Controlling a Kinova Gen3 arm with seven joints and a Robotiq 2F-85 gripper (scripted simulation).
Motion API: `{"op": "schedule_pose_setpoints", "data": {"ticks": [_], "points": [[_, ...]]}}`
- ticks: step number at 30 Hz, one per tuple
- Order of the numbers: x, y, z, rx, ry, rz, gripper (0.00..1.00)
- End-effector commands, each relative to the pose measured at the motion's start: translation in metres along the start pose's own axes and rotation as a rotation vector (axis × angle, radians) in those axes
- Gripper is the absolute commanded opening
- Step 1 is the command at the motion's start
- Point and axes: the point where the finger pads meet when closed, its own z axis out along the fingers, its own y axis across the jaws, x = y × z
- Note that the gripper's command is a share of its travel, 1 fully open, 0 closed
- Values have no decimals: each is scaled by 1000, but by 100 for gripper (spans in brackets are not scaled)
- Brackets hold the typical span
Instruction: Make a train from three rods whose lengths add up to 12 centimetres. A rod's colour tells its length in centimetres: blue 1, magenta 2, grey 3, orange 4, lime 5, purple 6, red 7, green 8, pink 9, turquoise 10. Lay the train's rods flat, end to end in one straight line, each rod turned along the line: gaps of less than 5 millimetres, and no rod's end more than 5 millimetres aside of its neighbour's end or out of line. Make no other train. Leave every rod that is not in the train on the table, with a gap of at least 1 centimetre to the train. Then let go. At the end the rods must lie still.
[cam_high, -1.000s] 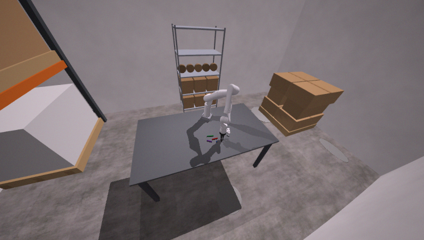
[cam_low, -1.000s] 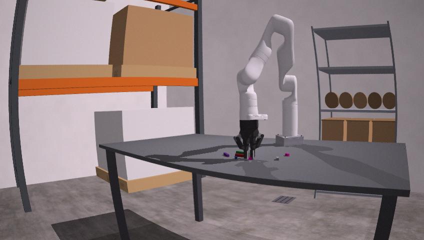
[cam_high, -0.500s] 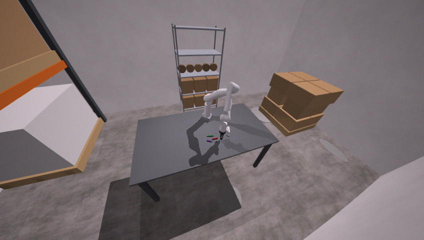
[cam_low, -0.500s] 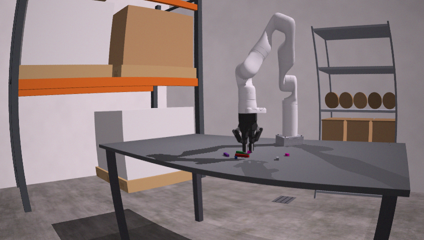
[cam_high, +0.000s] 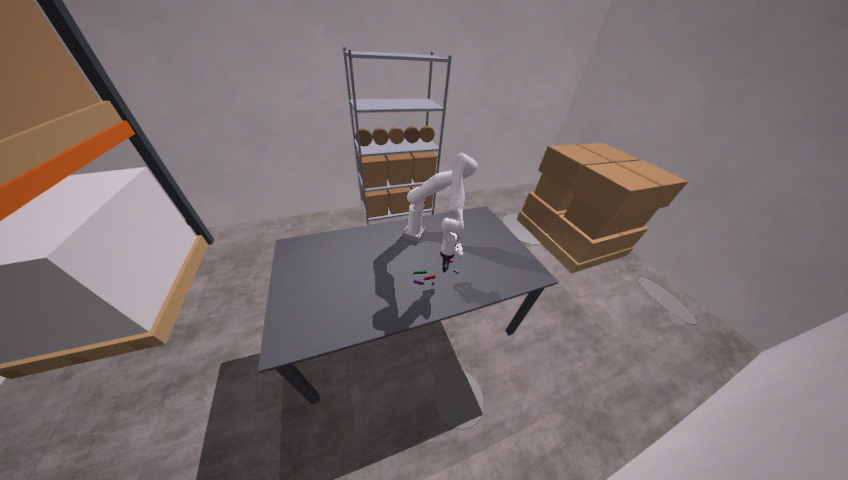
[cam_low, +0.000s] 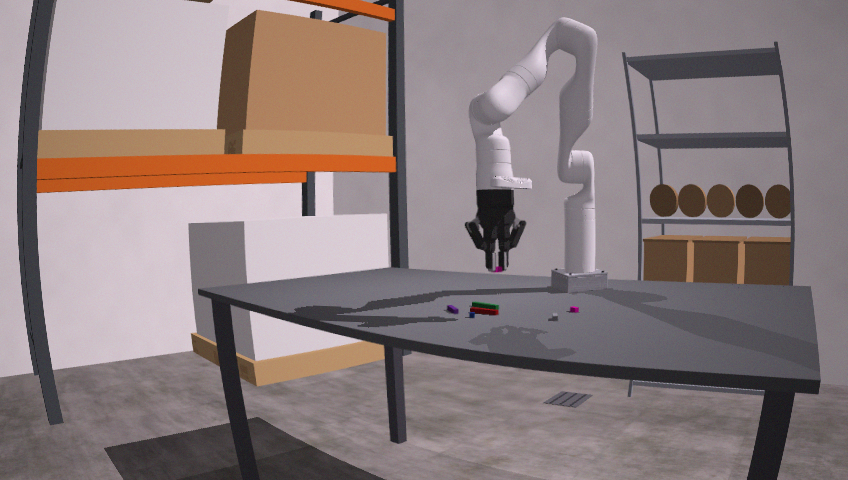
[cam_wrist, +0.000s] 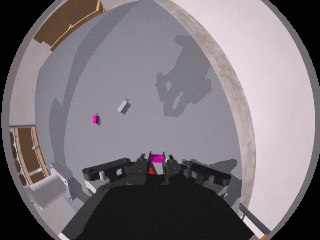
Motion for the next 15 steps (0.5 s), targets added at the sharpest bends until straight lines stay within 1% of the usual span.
{"op": "schedule_pose_setpoints", "data": {"ticks": [1, 8, 11, 12, 14, 15], "points": [[4, 0, -5, -3, 8, 7, 15], [3, 0, -4, -4, 6, 4, 15], [-6, 3, -4, -13, 4, -1, 15], [-11, 4, -4, -13, 4, -3, 15], [-11, 4, -4, -13, 4, -3, 15], [-16, 3, -4, -11, 4, -6, 15]]}}
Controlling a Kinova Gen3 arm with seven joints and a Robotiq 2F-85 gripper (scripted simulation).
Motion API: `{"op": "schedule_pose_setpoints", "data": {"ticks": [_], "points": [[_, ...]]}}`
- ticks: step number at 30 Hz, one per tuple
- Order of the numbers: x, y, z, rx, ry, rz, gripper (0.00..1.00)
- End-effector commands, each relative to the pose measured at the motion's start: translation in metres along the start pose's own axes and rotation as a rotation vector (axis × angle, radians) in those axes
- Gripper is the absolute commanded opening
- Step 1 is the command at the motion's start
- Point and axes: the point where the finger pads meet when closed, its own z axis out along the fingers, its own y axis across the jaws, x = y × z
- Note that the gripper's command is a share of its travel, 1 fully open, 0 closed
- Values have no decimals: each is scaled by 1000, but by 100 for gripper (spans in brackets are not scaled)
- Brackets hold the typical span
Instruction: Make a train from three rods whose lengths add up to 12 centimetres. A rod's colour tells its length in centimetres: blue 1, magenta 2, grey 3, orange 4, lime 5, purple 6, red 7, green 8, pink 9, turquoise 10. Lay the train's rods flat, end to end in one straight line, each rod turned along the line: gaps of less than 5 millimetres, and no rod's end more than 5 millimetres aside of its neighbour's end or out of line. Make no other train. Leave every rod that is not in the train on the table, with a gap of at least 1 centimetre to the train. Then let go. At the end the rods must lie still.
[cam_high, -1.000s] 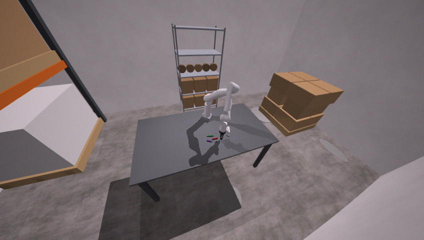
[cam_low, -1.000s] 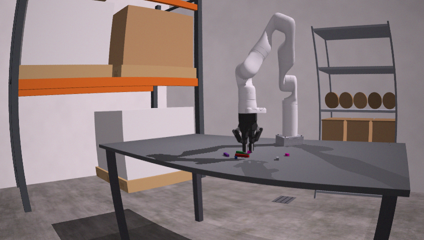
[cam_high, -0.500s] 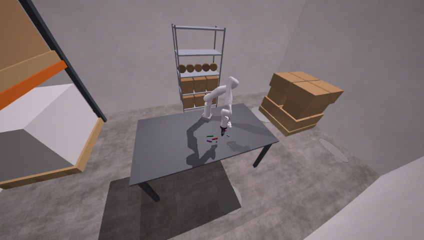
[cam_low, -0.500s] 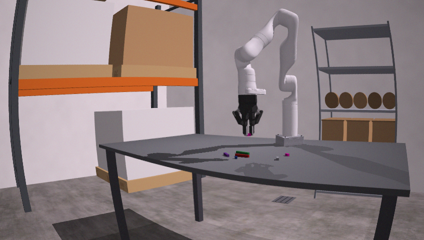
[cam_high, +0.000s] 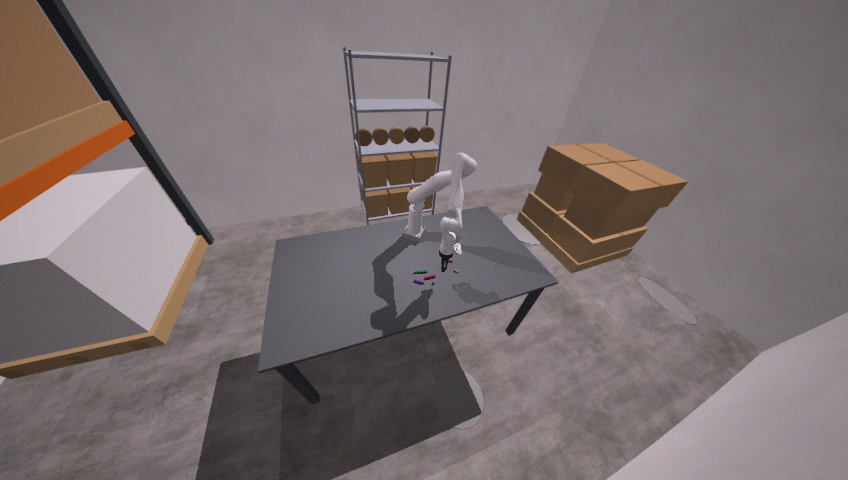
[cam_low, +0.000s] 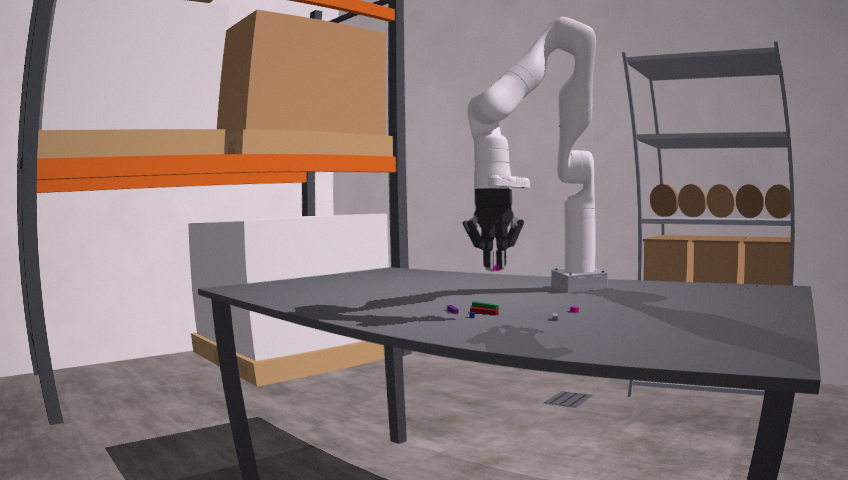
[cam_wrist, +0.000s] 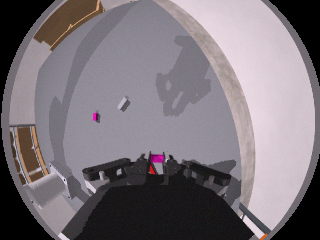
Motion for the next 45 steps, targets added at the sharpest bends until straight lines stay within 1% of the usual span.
{"op": "schedule_pose_setpoints", "data": {"ticks": [1, 3, 7, 14, 16, 19, 22, 24, 27, 45], "points": [[-15, 2, -2, -5, 1, -11, 15], [-30, 1, -1, -3, 0, -22, 15], [-73, -4, -2, -3, -1, -40, 15], [-146, -25, -2, -2, -2, -76, 15], [-146, -25, -2, -2, -2, -76, 15], [-173, -38, -2, -1, -3, -93, 15], [-192, -49, -2, 0, -3, -107, 15], [-199, -54, -2, 0, -4, -113, 15], [-205, -58, -2, 1, -4, -102, 15], [-205, -57, -2, -1, -4, -103, 15]]}}
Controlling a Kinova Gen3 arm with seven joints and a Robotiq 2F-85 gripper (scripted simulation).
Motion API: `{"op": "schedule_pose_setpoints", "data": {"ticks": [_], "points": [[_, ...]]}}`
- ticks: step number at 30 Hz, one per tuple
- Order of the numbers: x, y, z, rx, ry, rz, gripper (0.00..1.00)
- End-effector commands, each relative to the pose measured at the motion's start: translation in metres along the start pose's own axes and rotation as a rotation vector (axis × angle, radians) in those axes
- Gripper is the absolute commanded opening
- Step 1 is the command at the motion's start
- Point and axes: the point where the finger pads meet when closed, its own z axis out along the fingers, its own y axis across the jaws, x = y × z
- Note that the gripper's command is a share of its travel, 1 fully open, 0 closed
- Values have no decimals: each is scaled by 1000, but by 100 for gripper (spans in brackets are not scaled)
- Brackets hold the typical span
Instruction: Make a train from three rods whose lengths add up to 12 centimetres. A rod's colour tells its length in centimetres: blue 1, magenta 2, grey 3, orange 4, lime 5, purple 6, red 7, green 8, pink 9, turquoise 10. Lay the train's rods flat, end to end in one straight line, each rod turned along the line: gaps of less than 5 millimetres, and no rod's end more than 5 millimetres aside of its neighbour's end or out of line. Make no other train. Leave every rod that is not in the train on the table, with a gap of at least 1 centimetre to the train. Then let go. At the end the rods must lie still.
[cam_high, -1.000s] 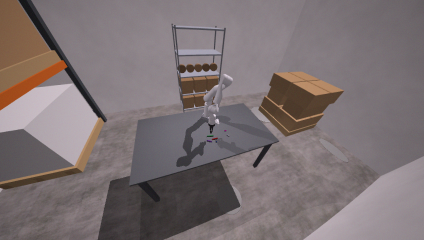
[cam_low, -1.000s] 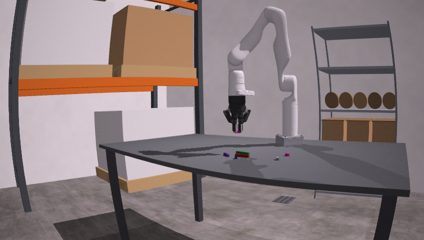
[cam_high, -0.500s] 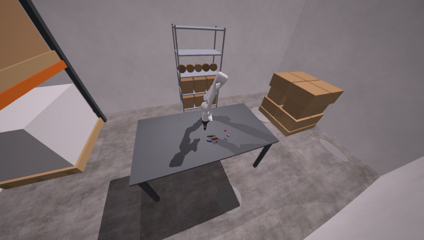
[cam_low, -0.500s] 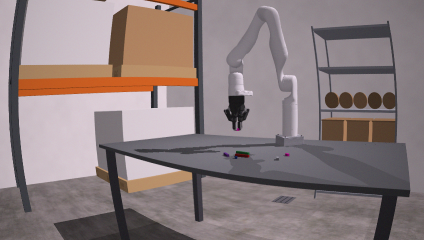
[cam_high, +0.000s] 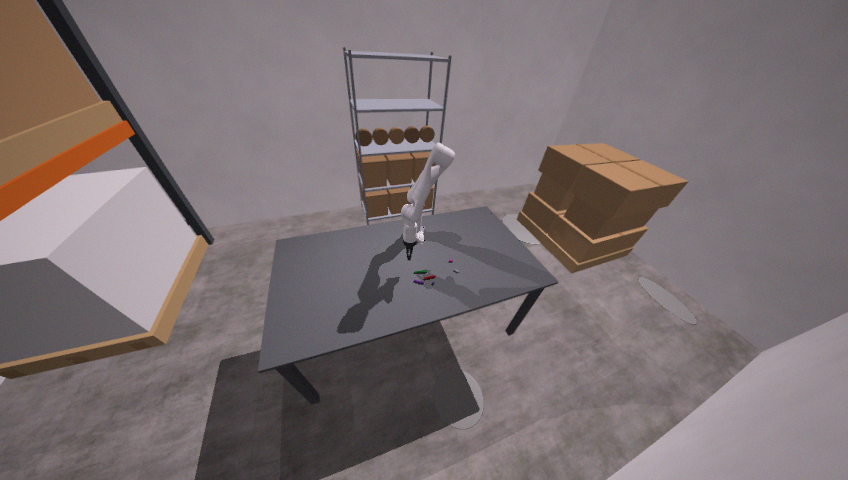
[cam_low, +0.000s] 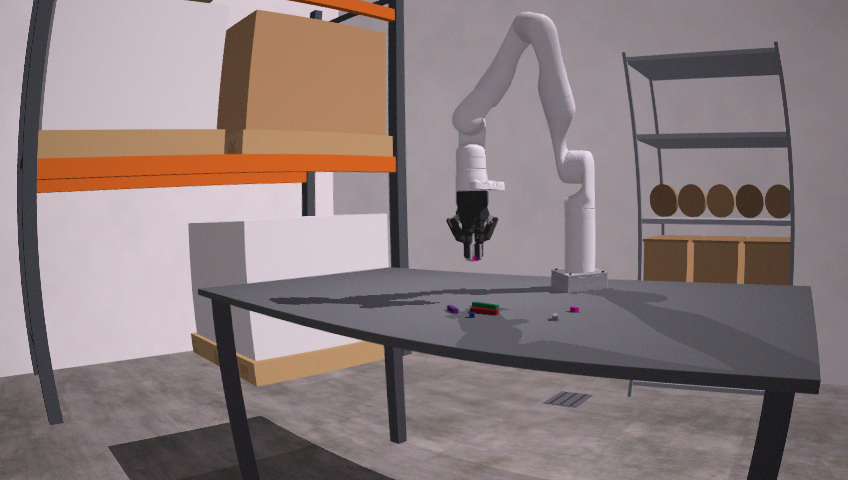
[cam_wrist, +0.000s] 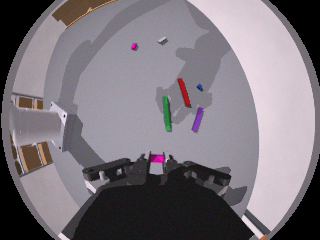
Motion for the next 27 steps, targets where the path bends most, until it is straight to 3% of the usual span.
{"op": "schedule_pose_setpoints", "data": {"ticks": [1, 6, 20, 27], "points": [[0, 0, 1, -4, 1, -6, 15], [-1, 0, 7, -1, 0, -8, 15], [0, -1, 65, -1, 3, -10, 15], [0, 0, 81, -2, 3, -11, 15]]}}
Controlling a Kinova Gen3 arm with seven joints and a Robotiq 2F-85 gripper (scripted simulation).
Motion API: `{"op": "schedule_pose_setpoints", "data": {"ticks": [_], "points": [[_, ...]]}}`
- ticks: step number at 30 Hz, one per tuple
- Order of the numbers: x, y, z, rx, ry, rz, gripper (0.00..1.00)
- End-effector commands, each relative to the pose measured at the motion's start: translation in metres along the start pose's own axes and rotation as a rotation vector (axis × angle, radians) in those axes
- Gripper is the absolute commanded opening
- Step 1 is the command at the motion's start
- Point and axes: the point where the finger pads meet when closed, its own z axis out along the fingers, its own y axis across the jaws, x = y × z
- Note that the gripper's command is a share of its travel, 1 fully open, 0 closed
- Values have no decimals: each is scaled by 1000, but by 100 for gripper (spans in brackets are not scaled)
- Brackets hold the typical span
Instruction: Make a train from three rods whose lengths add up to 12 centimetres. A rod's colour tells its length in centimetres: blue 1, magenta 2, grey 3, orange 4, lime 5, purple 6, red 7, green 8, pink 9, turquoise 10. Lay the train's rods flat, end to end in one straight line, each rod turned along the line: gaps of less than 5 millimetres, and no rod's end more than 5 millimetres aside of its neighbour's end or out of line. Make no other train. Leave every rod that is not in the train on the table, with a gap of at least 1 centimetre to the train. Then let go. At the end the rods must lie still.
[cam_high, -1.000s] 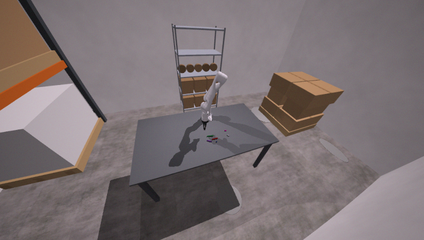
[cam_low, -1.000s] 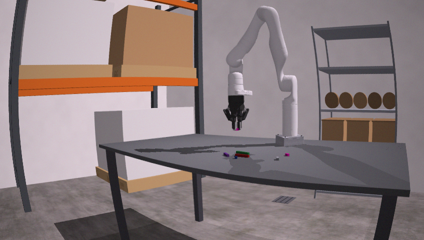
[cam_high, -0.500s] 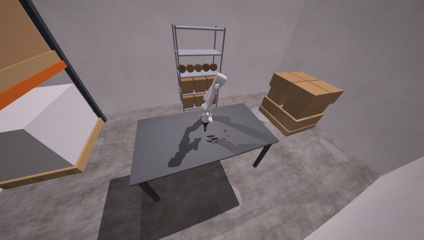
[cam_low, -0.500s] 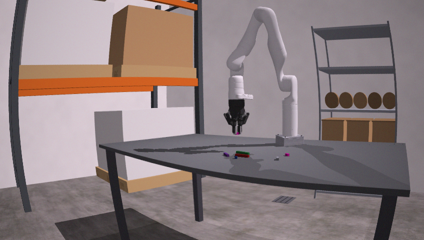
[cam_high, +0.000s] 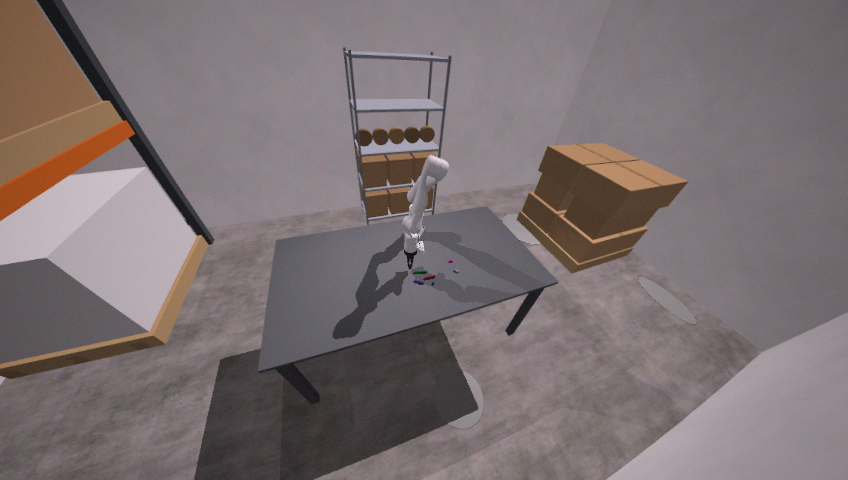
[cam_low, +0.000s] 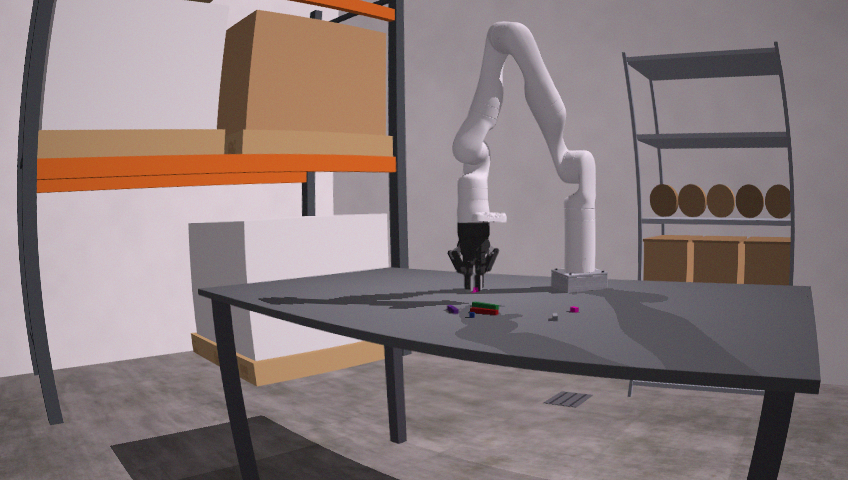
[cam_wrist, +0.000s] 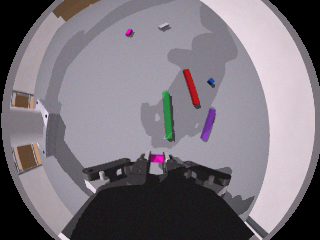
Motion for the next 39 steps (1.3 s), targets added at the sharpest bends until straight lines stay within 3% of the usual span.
{"op": "schedule_pose_setpoints", "data": {"ticks": [1, 39], "points": [[-7, -4, 11, 10, -6, 10, 15], [-7, -5, 16, 11, -4, 7, 15]]}}
